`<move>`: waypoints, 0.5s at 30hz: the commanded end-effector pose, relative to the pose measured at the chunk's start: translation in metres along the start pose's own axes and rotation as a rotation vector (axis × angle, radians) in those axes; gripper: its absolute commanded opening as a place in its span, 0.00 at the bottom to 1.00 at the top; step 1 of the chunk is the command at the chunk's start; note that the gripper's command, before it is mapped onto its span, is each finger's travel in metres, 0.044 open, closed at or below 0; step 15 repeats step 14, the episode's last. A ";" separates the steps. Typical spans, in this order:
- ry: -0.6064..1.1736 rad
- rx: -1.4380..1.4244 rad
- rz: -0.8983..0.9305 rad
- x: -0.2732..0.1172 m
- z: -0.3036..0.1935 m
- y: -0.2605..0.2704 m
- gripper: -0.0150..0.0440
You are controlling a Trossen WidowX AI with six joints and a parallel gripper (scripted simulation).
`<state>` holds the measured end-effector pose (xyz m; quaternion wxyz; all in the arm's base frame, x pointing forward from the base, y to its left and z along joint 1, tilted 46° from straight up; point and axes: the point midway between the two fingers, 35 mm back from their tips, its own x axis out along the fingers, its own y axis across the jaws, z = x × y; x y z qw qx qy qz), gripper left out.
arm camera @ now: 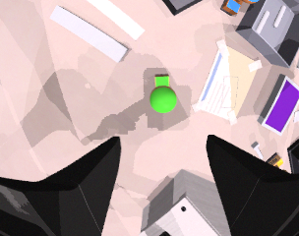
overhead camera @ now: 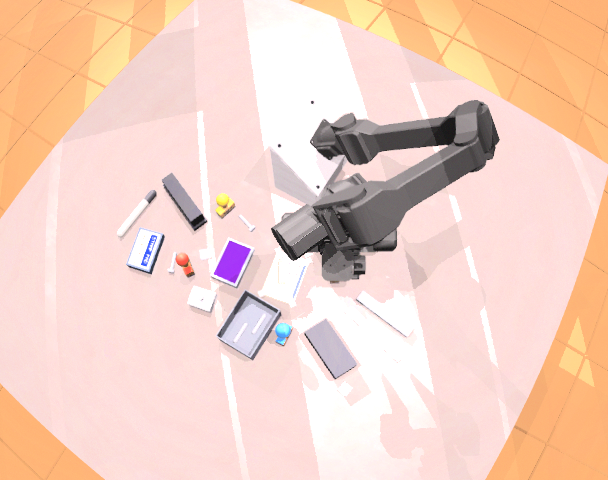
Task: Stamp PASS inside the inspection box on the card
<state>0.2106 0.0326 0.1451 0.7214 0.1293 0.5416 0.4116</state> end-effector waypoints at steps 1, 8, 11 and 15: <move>0.000 -0.009 -0.003 -0.005 0.001 0.001 0.71; 0.000 -0.001 0.002 -0.002 0.000 0.001 0.71; 0.000 -0.001 0.002 -0.002 0.000 0.001 0.71; 0.000 -0.001 0.002 -0.002 0.000 0.001 0.71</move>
